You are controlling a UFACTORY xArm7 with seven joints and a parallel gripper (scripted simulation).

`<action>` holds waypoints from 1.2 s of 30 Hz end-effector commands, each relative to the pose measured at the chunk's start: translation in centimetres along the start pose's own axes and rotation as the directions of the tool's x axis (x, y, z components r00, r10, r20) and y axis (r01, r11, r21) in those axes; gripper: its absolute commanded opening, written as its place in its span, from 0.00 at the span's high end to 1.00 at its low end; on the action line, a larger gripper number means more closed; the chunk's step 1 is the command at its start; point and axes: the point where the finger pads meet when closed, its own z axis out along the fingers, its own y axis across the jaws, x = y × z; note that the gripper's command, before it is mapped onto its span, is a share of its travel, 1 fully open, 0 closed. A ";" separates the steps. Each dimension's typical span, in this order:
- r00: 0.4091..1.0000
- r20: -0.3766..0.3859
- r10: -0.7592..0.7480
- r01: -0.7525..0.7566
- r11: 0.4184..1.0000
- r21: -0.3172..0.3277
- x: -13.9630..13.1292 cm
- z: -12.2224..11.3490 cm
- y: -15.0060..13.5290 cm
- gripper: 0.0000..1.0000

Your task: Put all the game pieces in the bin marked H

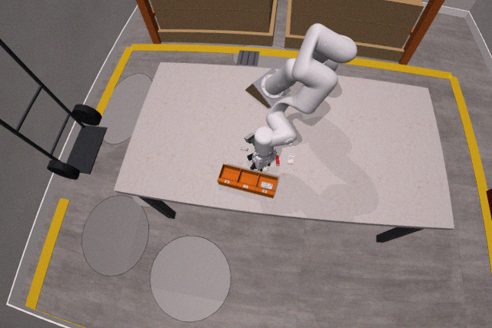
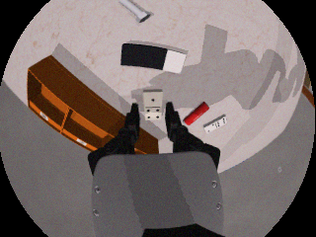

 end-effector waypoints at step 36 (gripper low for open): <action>1.000 0.003 0.000 0.000 1.000 0.002 0.0 0.9 0.0 1.00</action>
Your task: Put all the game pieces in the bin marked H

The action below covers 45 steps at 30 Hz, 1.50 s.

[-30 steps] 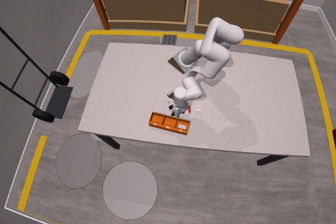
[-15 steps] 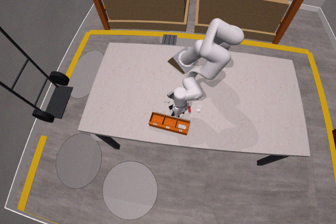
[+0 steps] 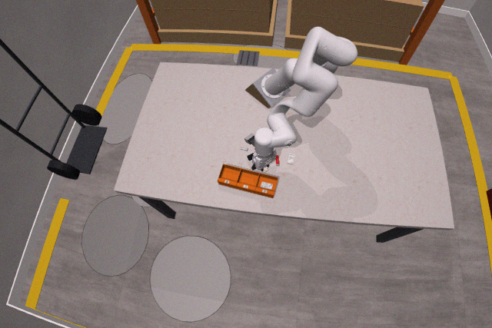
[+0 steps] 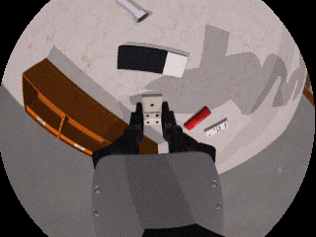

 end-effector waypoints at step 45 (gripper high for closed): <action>1.000 0.002 0.000 0.000 1.000 0.003 -0.1 -6.1 -0.1 1.00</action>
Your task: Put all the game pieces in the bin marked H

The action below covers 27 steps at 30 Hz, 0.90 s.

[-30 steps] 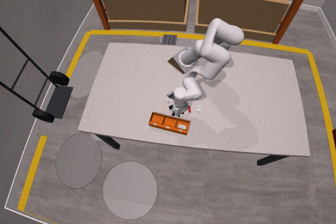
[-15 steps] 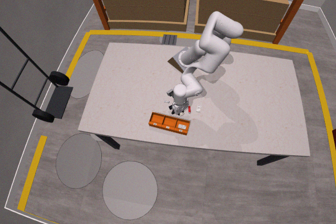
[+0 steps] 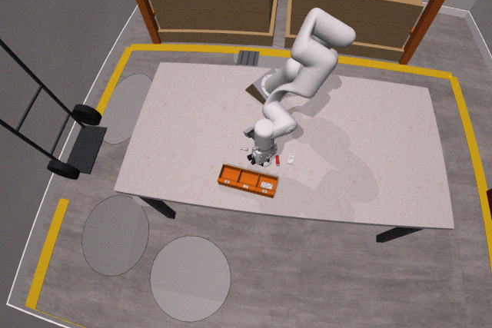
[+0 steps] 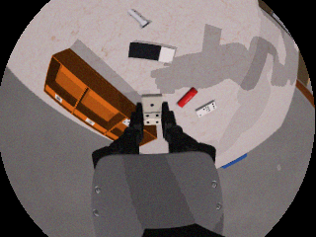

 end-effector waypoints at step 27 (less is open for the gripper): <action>0.953 -0.002 -0.302 0.302 0.953 0.005 -4.8 -0.9 -2.7 1.00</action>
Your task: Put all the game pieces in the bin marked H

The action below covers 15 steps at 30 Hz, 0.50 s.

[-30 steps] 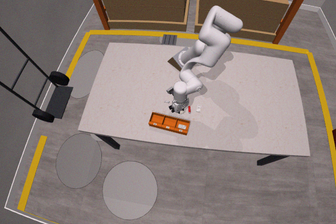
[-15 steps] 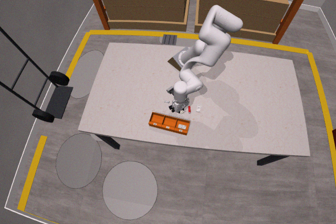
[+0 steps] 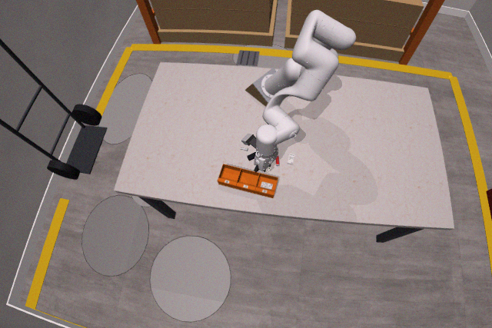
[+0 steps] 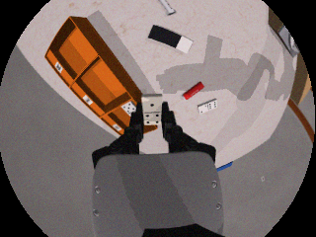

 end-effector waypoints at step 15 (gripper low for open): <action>0.885 0.008 -0.465 0.465 0.885 0.002 -5.5 -0.1 -4.8 1.00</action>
